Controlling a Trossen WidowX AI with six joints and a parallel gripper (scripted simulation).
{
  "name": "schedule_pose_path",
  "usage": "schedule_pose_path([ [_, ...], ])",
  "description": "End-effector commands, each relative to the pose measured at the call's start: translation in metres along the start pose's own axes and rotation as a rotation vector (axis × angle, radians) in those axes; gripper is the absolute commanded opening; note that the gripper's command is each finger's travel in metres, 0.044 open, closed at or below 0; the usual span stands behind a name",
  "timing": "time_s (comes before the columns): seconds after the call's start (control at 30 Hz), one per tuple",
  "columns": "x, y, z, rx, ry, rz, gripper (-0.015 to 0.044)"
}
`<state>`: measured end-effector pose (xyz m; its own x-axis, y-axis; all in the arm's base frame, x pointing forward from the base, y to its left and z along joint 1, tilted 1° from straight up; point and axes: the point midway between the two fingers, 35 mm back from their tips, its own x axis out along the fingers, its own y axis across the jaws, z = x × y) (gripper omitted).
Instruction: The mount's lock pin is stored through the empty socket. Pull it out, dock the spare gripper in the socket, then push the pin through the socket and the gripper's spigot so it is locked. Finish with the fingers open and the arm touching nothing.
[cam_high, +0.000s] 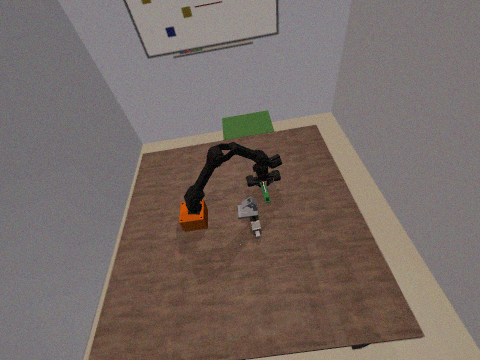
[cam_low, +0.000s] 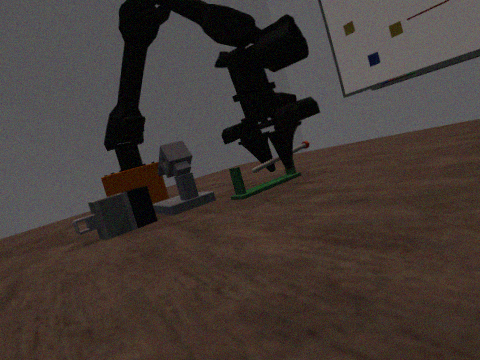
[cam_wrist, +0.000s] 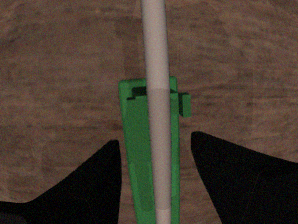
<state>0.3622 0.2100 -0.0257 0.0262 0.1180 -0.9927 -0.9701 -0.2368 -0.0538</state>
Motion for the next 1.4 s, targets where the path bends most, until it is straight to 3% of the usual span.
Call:
schedule_pose_path([
  [0.0, 0.002, 0.0, -0.001, -0.003, 0.006, 0.001, 0.018],
  [0.2, 0.002, 0.0, -0.001, -0.003, 0.006, 0.001, 0.0023],
  [0.3, 0.002, 0.0, -0.001, -0.003, 0.006, 0.001, 0.0003],
  [1.37, -0.029, 0.011, 0.0, 0.004, 0.013, 0.052, 0.0],
])
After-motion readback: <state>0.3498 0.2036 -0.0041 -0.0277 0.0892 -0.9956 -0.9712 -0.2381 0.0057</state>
